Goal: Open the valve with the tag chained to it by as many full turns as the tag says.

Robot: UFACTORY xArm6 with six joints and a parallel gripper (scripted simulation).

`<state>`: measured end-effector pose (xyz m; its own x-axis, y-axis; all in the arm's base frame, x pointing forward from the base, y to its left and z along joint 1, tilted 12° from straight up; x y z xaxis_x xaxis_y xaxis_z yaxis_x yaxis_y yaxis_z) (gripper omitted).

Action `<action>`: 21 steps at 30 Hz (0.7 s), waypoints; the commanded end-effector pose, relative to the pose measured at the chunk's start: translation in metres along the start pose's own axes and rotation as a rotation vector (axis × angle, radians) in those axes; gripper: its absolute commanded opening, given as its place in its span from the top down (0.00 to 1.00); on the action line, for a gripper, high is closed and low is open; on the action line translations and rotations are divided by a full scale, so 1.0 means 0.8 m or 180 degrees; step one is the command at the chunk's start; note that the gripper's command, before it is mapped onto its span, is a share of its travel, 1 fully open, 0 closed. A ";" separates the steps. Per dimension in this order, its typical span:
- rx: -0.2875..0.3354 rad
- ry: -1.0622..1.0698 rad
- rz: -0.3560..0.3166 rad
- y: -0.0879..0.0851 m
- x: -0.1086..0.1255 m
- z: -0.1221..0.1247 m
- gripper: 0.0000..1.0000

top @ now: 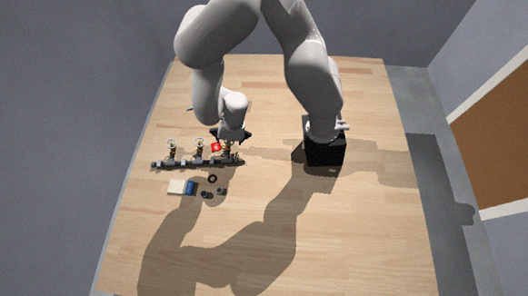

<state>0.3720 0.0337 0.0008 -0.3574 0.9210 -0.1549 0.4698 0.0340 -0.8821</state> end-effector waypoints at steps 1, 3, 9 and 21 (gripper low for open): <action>-0.0079 0.0011 -0.0107 0.000 -0.002 0.000 0.00; -0.0079 0.0011 -0.0107 0.000 -0.002 0.000 0.00; -0.0079 0.0011 -0.0107 0.000 -0.002 0.000 0.00; -0.0079 0.0011 -0.0107 0.000 -0.002 0.000 1.00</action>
Point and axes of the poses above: the point where the finger pads meet when closed, its own y axis out along the fingers, its own z axis across the jaws, x = y × z, the point moved 3 cm from there along -y, back along the fingers, and after that the axes turned 15 degrees about -y, right-handed, at the moved point
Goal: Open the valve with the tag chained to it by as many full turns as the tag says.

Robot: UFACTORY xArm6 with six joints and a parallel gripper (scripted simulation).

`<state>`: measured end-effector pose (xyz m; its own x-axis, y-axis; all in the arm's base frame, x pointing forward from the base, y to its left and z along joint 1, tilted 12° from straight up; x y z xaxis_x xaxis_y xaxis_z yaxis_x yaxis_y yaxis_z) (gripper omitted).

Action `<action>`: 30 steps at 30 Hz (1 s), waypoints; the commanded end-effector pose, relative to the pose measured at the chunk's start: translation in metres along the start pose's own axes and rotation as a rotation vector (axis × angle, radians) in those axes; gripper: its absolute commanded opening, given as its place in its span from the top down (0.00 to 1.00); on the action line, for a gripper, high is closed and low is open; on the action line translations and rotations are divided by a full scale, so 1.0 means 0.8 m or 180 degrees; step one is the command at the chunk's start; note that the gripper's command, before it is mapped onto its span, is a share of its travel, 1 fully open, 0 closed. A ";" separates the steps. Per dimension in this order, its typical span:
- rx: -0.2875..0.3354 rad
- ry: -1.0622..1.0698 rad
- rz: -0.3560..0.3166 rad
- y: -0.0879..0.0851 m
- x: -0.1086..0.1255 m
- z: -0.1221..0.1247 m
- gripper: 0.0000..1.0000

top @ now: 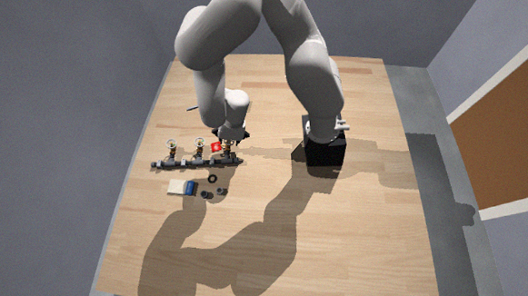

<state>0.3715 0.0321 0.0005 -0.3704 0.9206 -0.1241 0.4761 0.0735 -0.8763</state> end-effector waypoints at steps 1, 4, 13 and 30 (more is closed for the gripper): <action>-0.0006 0.0000 -0.0001 0.000 0.000 -0.001 1.00; -0.0006 0.0000 -0.0001 0.000 0.000 -0.001 1.00; -0.0006 0.0000 -0.0001 0.000 0.000 -0.001 1.00; -0.0006 -0.0109 -0.0001 0.000 0.000 -0.001 1.00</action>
Point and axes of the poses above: the point where the finger pads meet when closed, its own y axis out along the fingers, its own z axis across the jaws, x = y × z, the point moved 3 cm from there along -y, back along the fingers, and after that the axes turned 15 degrees about -y, right-handed, at the moved point
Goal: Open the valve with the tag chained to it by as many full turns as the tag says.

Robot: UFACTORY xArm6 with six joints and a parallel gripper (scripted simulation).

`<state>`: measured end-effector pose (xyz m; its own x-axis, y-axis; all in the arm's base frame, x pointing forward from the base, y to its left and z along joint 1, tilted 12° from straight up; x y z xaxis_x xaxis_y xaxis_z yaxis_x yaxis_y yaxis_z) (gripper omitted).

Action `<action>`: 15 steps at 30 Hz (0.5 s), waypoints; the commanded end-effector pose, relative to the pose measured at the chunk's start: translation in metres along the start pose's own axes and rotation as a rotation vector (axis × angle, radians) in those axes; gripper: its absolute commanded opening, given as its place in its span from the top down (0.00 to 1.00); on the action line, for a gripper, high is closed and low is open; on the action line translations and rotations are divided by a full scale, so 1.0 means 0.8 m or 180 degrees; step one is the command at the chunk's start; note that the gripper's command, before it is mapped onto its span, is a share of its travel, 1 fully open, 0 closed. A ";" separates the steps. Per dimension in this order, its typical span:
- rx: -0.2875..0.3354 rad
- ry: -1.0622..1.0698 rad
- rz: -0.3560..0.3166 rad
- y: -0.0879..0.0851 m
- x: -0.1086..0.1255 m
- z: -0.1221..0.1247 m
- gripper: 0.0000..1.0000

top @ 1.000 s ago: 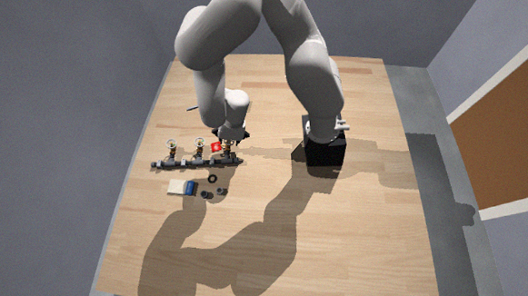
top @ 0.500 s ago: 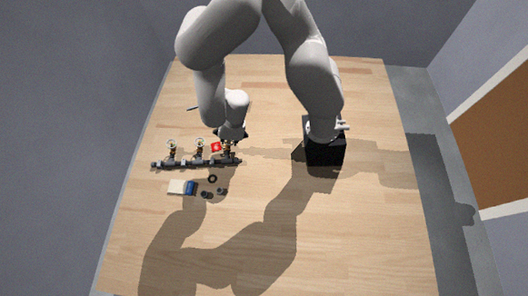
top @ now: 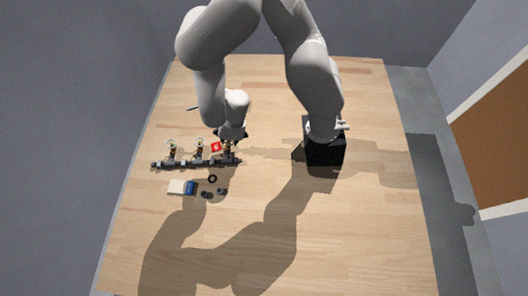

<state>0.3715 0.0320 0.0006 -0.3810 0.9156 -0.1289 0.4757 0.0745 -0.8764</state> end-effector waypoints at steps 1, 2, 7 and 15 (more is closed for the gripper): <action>-0.0005 -0.0106 0.0003 0.000 0.000 -0.001 1.00; -0.0005 -0.0106 0.0003 0.000 0.000 -0.001 1.00; -0.0005 -0.0330 0.0003 0.000 0.000 -0.001 1.00; -0.0005 -0.1165 0.0004 0.000 0.000 -0.001 1.00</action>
<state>0.3716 0.0317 0.0006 -0.5564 0.8011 -0.2209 0.4713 0.0853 -0.8778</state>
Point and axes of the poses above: the point where the finger pads meet when closed, its own y axis out along the fingers, its own z axis across the jaws, x = y × z, the point moved 3 cm from there along -y, back along the fingers, and after that the axes turned 15 degrees about -y, right-handed, at the moved point
